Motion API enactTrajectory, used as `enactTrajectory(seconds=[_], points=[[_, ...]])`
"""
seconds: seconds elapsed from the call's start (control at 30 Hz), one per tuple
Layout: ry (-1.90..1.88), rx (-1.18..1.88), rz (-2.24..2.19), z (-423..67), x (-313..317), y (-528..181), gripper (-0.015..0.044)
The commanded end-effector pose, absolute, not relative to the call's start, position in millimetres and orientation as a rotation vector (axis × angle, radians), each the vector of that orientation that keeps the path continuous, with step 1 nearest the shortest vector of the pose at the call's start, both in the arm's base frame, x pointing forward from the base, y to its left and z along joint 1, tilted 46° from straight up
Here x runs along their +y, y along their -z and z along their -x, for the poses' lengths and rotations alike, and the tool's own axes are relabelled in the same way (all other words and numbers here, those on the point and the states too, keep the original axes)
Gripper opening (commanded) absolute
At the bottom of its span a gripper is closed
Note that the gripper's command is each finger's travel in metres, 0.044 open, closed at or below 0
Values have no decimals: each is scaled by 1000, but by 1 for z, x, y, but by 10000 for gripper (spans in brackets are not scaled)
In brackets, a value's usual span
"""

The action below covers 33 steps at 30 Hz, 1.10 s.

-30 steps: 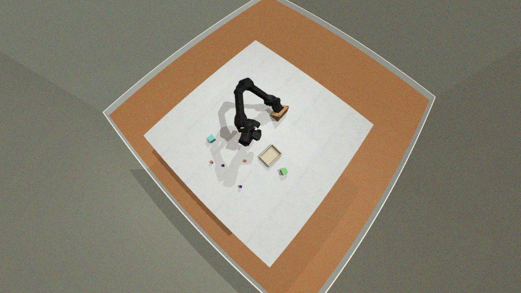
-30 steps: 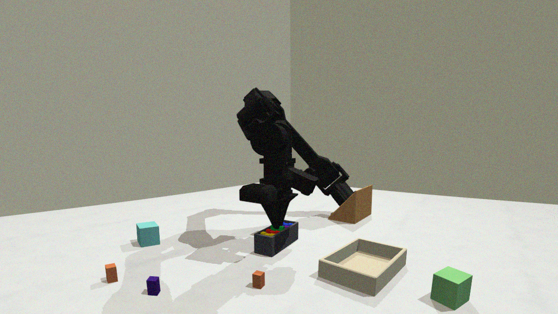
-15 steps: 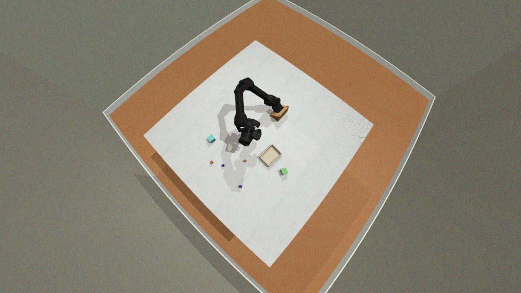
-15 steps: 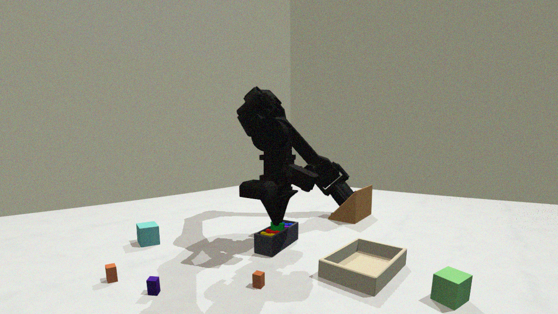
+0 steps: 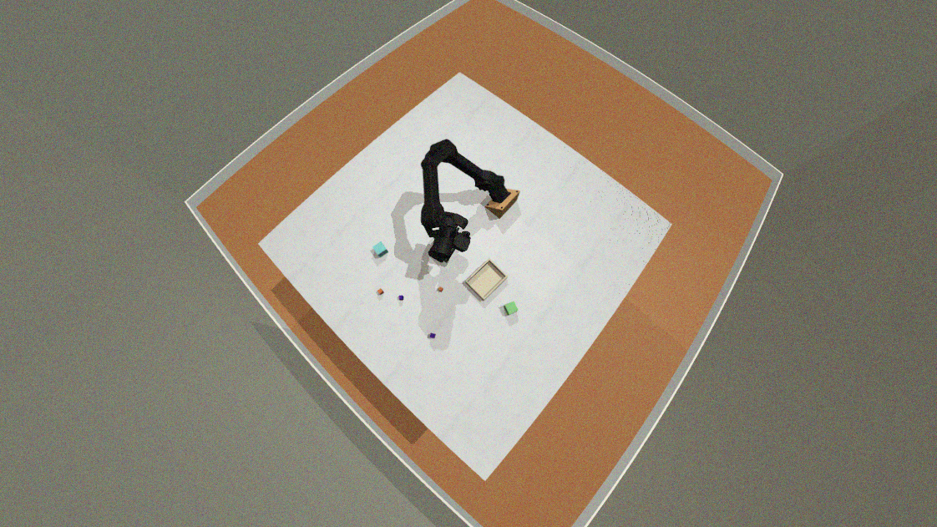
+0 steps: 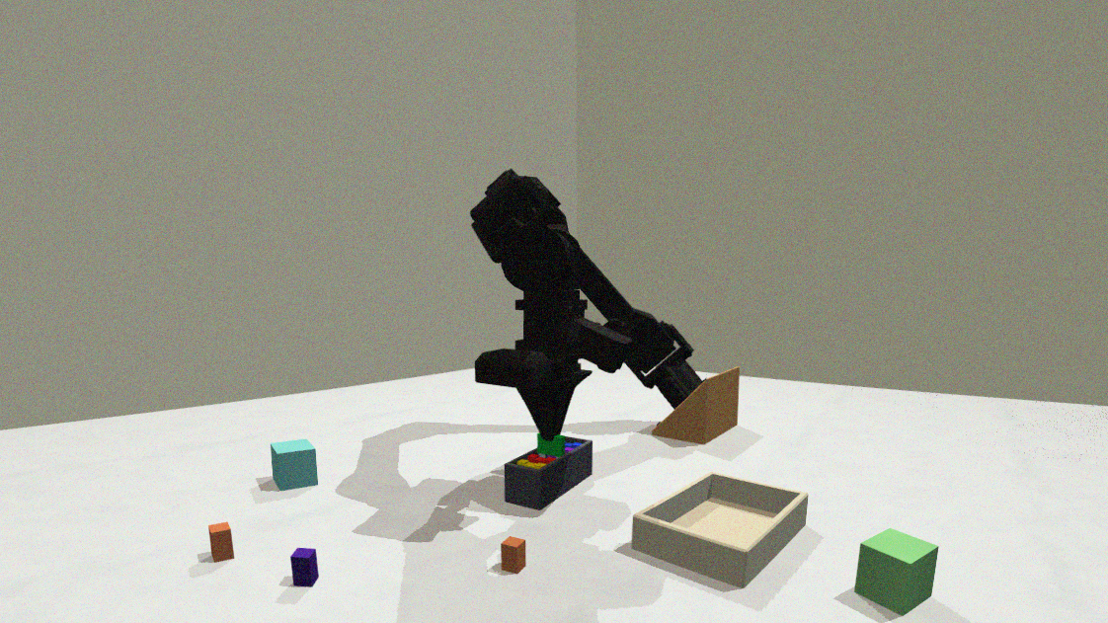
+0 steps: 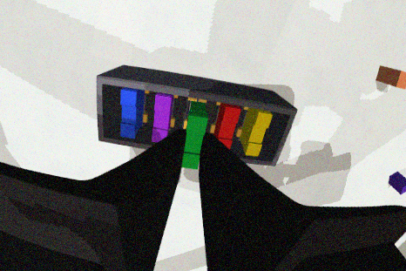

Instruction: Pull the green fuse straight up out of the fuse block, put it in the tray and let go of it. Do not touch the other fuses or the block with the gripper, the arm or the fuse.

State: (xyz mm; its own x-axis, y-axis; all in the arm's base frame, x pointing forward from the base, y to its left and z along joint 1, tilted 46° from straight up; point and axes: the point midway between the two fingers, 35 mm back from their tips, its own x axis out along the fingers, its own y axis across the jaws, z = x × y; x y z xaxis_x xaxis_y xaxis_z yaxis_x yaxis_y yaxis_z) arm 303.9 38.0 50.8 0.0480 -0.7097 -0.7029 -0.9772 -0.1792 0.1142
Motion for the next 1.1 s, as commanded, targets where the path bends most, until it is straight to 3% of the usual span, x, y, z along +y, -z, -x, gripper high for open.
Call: enactTrajectory(seconds=[0.0, 1.07], points=[[-911, 1690, 1930, -305, 41, -53, 0], [-912, 1692, 1933, -303, 52, -64, 0]])
